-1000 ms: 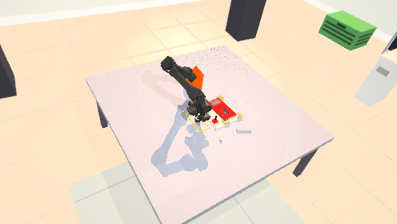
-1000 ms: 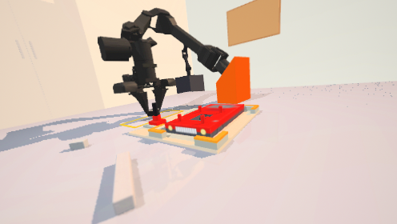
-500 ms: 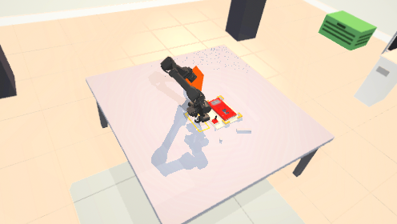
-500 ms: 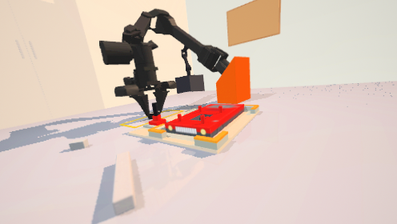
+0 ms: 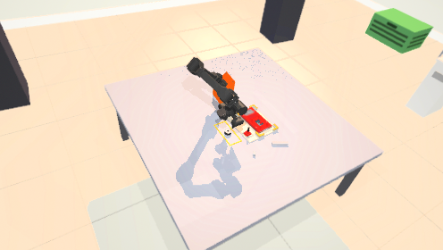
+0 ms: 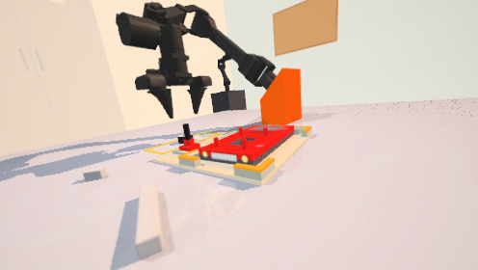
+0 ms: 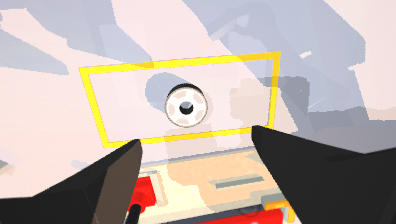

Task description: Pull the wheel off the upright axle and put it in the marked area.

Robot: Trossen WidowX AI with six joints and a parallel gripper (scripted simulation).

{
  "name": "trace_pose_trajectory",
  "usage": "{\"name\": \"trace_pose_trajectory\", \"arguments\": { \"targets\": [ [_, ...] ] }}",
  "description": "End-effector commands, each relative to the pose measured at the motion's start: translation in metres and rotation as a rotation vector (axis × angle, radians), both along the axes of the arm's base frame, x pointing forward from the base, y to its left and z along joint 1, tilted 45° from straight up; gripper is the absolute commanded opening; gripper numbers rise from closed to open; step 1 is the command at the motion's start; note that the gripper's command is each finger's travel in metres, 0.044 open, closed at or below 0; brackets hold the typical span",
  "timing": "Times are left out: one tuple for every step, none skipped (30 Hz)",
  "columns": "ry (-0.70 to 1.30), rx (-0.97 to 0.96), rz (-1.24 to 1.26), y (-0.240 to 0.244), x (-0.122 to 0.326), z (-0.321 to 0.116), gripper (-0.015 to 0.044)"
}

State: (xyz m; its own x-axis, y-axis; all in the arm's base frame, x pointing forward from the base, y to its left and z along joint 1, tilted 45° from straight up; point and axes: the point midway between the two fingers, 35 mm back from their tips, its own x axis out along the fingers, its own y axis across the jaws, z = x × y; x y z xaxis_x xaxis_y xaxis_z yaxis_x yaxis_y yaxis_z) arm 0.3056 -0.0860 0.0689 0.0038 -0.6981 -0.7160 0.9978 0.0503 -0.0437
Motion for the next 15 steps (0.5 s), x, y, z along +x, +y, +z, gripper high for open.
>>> {"name": "trace_pose_trajectory", "arguments": {
  "targets": [
    [0.025,0.017,0.023,0.025,-0.029,0.003,0.044],
    [0.025,0.017,0.022,0.03,-0.036,0.004,0.044],
    [0.024,0.015,0.018,0.036,-0.044,0.006,0.044],
    [0.019,0.012,0.012,0.042,-0.054,0.008,0.044],
    [0.015,0.008,0.006,0.047,-0.063,0.009,0.044],
    [0.009,0.003,-0.001,0.051,-0.071,0.011,0.044],
    [0.005,-0.001,-0.006,0.054,-0.076,0.012,0.044],
    [0.003,-0.003,-0.008,0.055,-0.078,0.012,0.044],
    [0.003,-0.003,-0.008,0.055,-0.078,0.012,0.044],
    [0.003,-0.003,-0.008,0.055,-0.078,0.012,0.044],
    [0.003,-0.003,-0.008,0.055,-0.078,0.012,0.044],
    [0.003,-0.003,-0.008,0.055,-0.078,0.012,0.044],
    [0.003,-0.003,-0.008,0.055,-0.078,0.012,0.044],
    [0.003,-0.003,-0.008,0.055,-0.078,0.012,0.044],
    [0.003,-0.003,-0.008,0.055,-0.078,0.012,0.044]
  ]
}}
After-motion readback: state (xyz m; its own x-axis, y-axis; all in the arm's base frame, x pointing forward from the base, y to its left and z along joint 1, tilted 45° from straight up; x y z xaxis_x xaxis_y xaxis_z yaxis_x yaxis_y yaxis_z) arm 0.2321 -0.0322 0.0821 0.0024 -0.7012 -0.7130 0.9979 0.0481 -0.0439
